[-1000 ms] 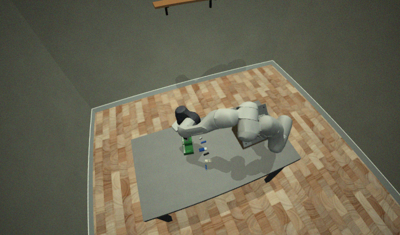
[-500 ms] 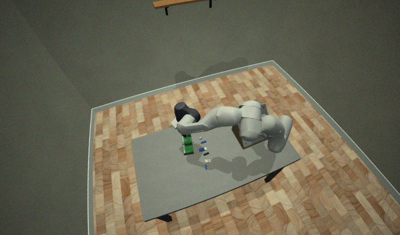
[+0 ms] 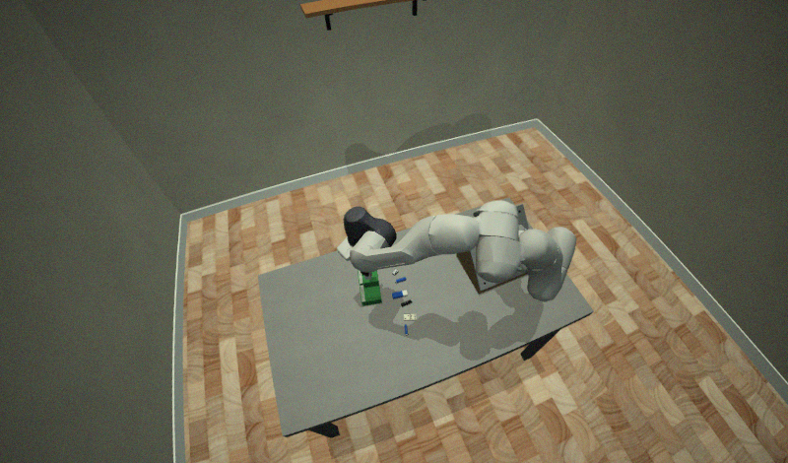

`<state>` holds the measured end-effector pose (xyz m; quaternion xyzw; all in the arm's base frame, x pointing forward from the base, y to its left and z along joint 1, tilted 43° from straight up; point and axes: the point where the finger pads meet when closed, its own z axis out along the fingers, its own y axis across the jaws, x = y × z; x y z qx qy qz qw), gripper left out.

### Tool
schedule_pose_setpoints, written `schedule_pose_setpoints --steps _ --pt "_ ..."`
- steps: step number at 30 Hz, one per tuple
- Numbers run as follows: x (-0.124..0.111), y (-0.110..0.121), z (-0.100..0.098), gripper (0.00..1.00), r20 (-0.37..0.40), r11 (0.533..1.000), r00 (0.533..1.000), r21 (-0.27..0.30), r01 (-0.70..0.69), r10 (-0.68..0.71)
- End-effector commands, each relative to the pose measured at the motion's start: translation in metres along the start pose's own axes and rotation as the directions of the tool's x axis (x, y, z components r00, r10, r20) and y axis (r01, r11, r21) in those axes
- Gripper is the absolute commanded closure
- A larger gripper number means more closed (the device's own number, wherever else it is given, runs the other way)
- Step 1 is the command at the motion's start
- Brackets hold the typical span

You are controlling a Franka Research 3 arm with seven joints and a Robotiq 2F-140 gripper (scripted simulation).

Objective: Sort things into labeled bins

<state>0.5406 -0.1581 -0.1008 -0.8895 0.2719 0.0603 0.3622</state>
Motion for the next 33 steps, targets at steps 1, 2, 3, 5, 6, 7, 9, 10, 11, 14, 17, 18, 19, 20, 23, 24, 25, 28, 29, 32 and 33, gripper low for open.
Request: schedule_pose_setpoints --steps 1,2,3,5,6,7,9,10,11,14,17,18,19,20,23,24,25,28,29,32,33 --pt "-0.002 -0.013 0.0 0.95 -0.004 1.0 1.0 0.001 -0.015 0.015" --pt "-0.003 -0.018 0.0 0.95 -0.004 1.0 1.0 0.001 -0.015 0.015" --pt "-0.004 -0.023 0.0 0.95 -0.004 1.0 1.0 0.001 -0.015 0.015" --pt "-0.007 -0.033 0.0 0.95 -0.004 1.0 1.0 0.001 -0.015 0.015" --pt "-0.008 -0.038 0.0 0.95 -0.004 1.0 1.0 0.001 -0.015 0.015" --pt "-0.009 -0.042 0.0 0.95 -0.004 1.0 1.0 0.001 -0.015 0.015" --pt "-0.012 -0.052 0.0 0.95 -0.004 1.0 1.0 0.001 -0.015 0.015" --pt "-0.013 -0.056 0.0 0.95 -0.004 1.0 1.0 0.001 -0.015 0.015" --pt "-0.013 -0.056 0.0 0.95 -0.004 1.0 1.0 0.001 -0.015 0.015" --pt "-0.013 -0.056 0.003 0.95 -0.004 1.0 1.0 0.001 -0.015 0.015" --pt "-0.013 -0.056 0.006 0.95 -0.004 1.0 1.0 0.001 -0.015 0.015" --pt "-0.013 -0.056 0.008 0.95 -0.004 1.0 1.0 0.001 -0.015 0.015" --pt "-0.013 -0.056 0.011 0.95 -0.004 1.0 1.0 0.001 -0.015 0.015" --pt "-0.013 -0.056 0.014 0.95 -0.004 1.0 1.0 0.001 -0.015 0.015" --pt "-0.013 -0.056 0.022 0.95 -0.004 1.0 1.0 0.001 -0.015 0.015" --pt "-0.013 -0.056 0.024 0.95 -0.004 1.0 1.0 0.001 -0.015 0.015" --pt "-0.013 -0.056 0.027 0.95 -0.004 1.0 1.0 0.001 -0.015 0.015" --pt "-0.013 -0.056 0.035 0.95 -0.004 1.0 1.0 0.001 -0.015 0.015" --pt "-0.013 -0.056 0.038 0.95 -0.004 1.0 1.0 0.001 -0.015 0.015" --pt "-0.013 -0.056 0.043 0.95 -0.004 1.0 1.0 0.001 -0.015 0.015" --pt "-0.013 -0.056 0.043 0.95 -0.004 1.0 1.0 0.001 -0.015 0.015"
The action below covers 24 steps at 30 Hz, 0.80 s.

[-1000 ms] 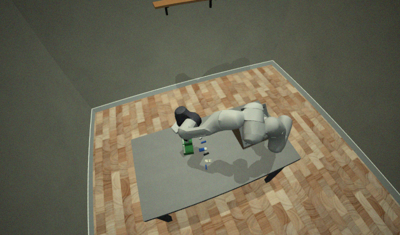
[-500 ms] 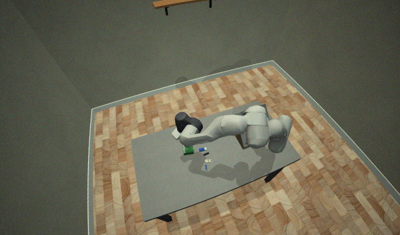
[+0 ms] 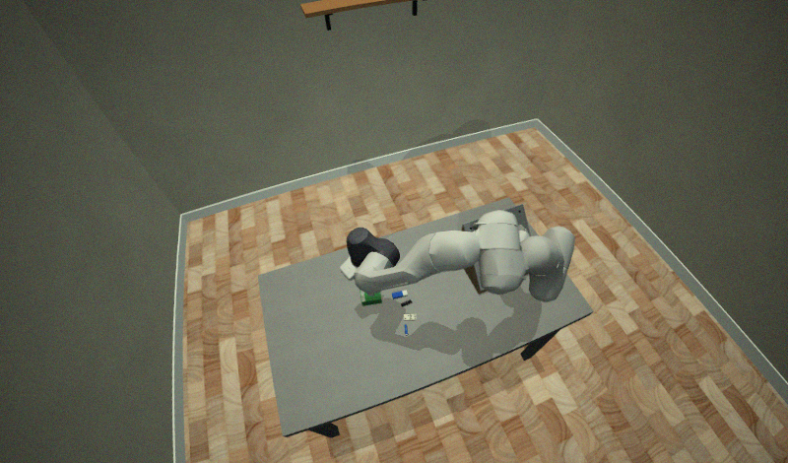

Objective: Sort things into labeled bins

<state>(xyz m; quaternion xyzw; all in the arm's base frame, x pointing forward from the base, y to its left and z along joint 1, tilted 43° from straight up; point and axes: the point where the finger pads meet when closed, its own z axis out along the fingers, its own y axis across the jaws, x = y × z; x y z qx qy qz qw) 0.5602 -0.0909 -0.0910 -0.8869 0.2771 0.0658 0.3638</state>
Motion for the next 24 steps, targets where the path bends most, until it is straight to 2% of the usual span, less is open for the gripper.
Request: schedule_pose_setpoints --steps 1,7,24 --pt "0.003 0.0 0.005 0.95 -0.011 1.0 1.0 -0.002 0.0 0.0" --pt "0.004 0.0 0.019 0.95 -0.011 1.0 1.0 -0.002 0.0 0.0" --pt "0.004 0.0 0.019 0.95 -0.011 1.0 1.0 -0.002 0.0 0.0"
